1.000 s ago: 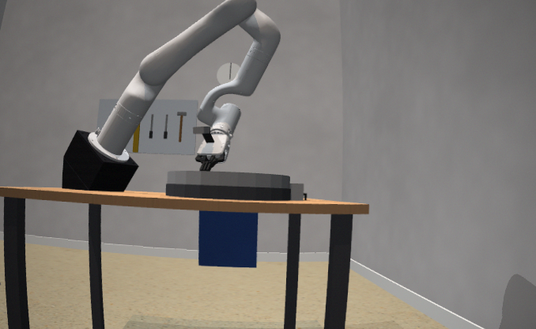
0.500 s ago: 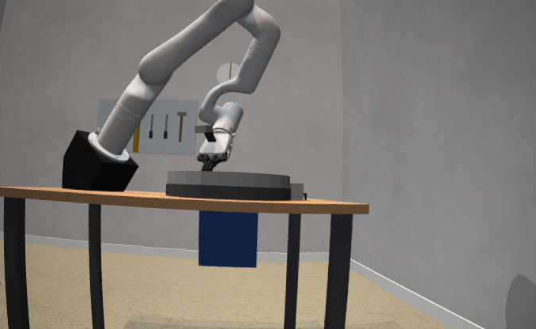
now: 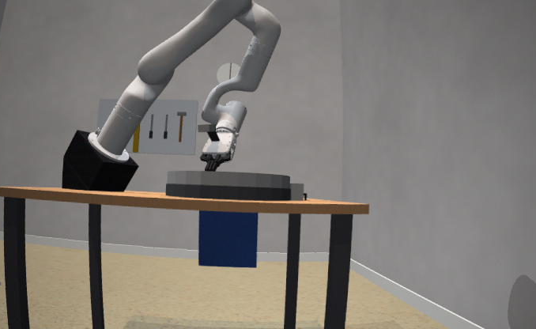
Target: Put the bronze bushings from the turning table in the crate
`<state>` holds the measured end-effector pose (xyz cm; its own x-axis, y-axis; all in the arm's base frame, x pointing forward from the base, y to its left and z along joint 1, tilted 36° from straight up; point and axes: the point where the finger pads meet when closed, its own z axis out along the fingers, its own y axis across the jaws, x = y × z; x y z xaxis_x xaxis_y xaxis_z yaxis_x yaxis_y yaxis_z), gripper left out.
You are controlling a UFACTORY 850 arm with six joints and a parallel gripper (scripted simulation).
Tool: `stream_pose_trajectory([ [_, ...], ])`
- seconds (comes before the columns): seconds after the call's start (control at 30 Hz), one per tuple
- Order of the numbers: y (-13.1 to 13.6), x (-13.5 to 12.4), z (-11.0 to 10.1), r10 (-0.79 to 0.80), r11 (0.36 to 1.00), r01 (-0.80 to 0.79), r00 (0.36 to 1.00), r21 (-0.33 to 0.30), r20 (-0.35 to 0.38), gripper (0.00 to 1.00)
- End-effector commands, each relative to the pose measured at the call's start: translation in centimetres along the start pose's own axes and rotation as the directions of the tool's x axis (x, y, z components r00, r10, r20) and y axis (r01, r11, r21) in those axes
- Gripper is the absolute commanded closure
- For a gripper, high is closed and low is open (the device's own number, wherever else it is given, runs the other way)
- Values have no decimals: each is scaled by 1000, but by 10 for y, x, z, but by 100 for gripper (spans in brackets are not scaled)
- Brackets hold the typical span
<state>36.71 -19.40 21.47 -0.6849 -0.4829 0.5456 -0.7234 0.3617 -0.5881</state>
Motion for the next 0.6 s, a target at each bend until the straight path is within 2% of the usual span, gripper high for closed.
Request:
stream_pose_trajectory([
  [0.0,-3,1,1,0,1000,0,1000,0,0,100],
  [0.57,-30,9,7,0,1000,0,1000,0,0,100],
])
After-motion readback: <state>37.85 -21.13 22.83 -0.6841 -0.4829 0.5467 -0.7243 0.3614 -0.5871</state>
